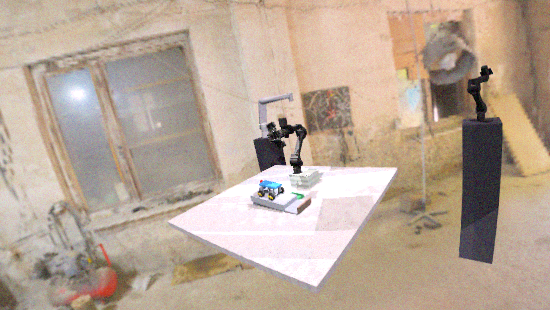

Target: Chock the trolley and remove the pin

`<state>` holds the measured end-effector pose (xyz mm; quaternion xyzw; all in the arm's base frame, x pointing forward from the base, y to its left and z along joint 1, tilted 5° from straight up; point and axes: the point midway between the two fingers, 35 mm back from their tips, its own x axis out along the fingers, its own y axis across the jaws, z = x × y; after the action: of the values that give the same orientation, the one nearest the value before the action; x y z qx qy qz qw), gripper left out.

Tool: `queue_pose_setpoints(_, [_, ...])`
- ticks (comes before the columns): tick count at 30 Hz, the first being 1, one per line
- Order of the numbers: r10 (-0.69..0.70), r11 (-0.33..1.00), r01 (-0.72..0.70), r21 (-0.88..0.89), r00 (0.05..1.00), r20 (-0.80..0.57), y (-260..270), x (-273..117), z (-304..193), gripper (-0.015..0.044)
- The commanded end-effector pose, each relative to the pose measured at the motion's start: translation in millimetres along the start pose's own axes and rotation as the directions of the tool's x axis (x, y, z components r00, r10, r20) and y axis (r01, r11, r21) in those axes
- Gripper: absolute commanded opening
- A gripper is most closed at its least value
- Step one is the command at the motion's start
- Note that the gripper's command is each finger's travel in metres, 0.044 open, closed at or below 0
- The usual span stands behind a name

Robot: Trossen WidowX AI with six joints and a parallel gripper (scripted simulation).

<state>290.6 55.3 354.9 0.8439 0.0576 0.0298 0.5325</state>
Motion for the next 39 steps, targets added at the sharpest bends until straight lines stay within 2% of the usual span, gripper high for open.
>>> queue_pose_setpoints(1, [-0.156,0.979,0.175,-0.102,0.972,0.174,-35.1,20.1,49.6,0.019])
queue_pose_setpoints(5, [-0.29,0.927,0.348,-0.138,0.902,0.32,-65.4,26.0,96.7,0.019])
queue_pose_setpoints(10, [-0.445,0.831,0.545,-0.109,0.77,0.457,-101.1,18.4,152.0,0.019])
queue_pose_setpoints(20, [-0.676,0.612,0.789,0.059,0.482,0.558,-155.6,-22.4,227.1,0.019])
queue_pose_setpoints(25, [-0.804,0.41,0.893,0.186,0.257,0.536,-185.7,-62.0,259.5,0.019])
queue_pose_setpoints(31, [-0.914,0.155,0.935,0.318,0.013,0.405,-214.4,-113.4,278.1,0.019])
queue_pose_setpoints(39, [-0.923,0.126,0.936,0.33,-0.011,0.384,-217.2,-119.3,279.0,0.019])
